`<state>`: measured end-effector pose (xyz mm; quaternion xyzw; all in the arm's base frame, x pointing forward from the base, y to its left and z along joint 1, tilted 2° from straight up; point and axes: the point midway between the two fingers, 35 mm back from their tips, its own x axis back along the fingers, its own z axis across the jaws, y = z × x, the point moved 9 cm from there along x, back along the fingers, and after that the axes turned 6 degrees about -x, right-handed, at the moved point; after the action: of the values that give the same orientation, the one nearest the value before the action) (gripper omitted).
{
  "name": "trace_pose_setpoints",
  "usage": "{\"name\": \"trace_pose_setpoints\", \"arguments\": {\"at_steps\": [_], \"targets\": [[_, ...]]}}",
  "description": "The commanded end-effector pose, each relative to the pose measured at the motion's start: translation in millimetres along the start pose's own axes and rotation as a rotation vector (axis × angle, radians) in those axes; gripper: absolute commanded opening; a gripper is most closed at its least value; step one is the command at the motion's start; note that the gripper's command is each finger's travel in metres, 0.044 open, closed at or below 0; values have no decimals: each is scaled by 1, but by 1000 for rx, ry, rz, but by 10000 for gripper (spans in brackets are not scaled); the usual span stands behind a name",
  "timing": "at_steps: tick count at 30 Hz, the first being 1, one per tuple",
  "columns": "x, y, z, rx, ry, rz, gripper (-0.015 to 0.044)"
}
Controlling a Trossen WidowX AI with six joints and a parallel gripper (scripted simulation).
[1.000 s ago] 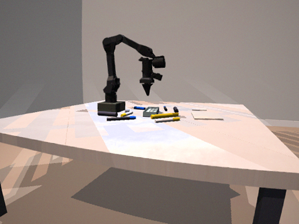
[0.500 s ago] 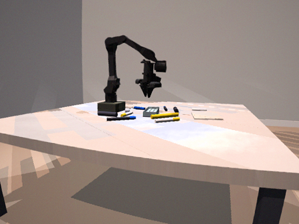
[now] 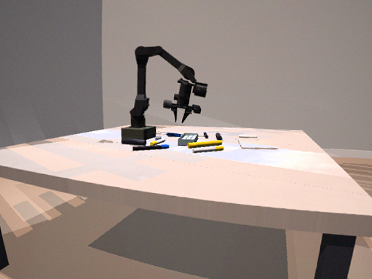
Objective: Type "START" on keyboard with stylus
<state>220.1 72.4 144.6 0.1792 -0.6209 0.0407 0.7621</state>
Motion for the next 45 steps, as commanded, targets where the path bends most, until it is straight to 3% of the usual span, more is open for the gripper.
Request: {"name": "trace_pose_setpoints", "arguments": {"at_steps": [1, 45], "targets": [[-30, 25, 15, 713, 142, -157, 150], [-50, 20, 12, 712, 142, -157, 150]]}}
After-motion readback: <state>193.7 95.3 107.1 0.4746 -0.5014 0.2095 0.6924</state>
